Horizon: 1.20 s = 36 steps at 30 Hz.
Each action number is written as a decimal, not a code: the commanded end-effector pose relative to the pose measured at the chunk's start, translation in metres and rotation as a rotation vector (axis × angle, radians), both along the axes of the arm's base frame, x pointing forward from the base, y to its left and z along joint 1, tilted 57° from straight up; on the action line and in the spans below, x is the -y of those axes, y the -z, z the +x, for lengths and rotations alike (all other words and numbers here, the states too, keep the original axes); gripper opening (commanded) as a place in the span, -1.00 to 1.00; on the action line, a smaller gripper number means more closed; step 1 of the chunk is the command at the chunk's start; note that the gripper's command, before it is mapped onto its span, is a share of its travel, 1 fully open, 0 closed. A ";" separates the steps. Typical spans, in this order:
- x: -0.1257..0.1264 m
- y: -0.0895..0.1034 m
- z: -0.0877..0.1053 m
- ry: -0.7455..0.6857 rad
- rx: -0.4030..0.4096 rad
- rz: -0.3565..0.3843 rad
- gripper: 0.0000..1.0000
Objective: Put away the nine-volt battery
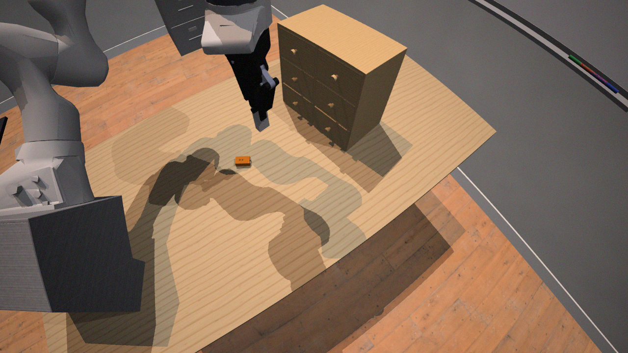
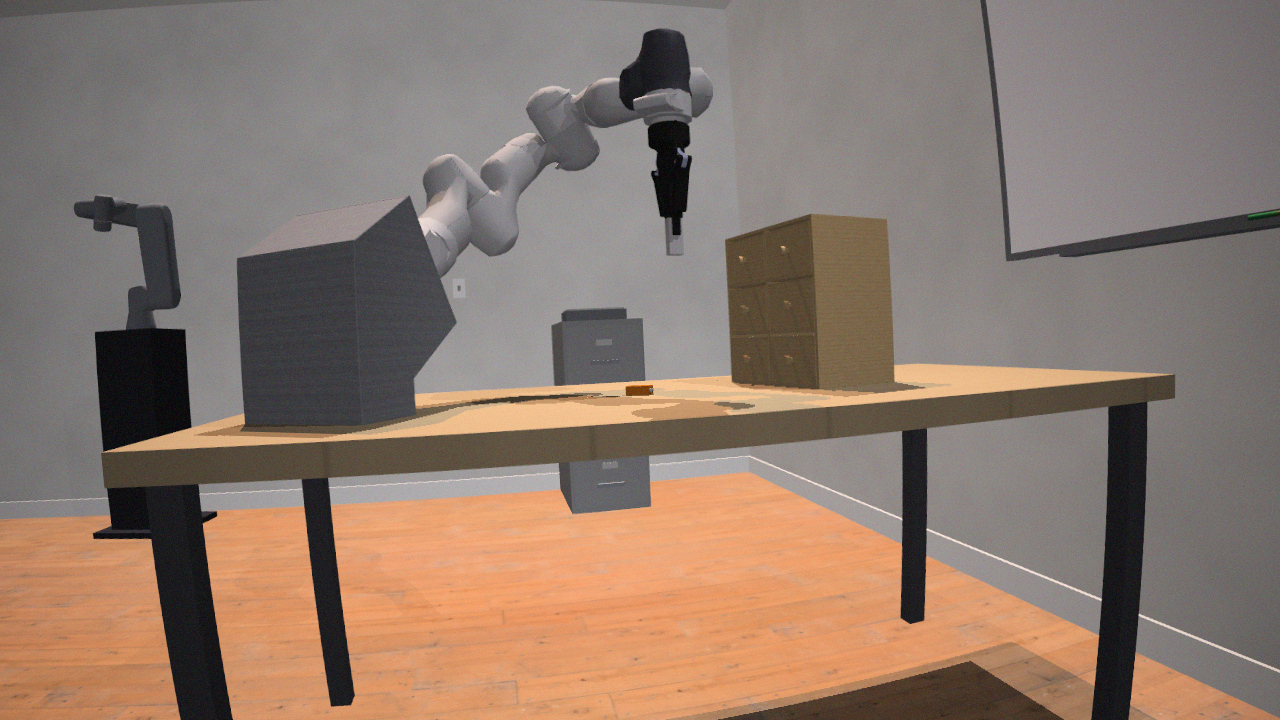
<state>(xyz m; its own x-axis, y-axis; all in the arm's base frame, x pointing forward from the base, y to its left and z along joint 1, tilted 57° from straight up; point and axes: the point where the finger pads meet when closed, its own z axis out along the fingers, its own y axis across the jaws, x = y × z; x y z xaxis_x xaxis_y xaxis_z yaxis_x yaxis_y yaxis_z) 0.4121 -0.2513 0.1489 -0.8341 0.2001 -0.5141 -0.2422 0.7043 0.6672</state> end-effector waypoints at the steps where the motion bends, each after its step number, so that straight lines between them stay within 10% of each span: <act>1: 0.003 0.001 -0.001 -0.006 0.009 -0.011 -1.00; 20: -0.005 0.001 0.019 0.112 0.135 0.034 -1.00; 36: -0.022 0.001 0.068 0.409 0.451 0.144 -1.00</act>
<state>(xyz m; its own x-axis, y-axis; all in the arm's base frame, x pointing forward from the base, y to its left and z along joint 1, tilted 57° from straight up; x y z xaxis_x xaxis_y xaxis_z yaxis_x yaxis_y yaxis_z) 0.4666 -0.2270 0.1414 -0.5068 0.5843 -0.6338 -0.1882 0.6425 0.7428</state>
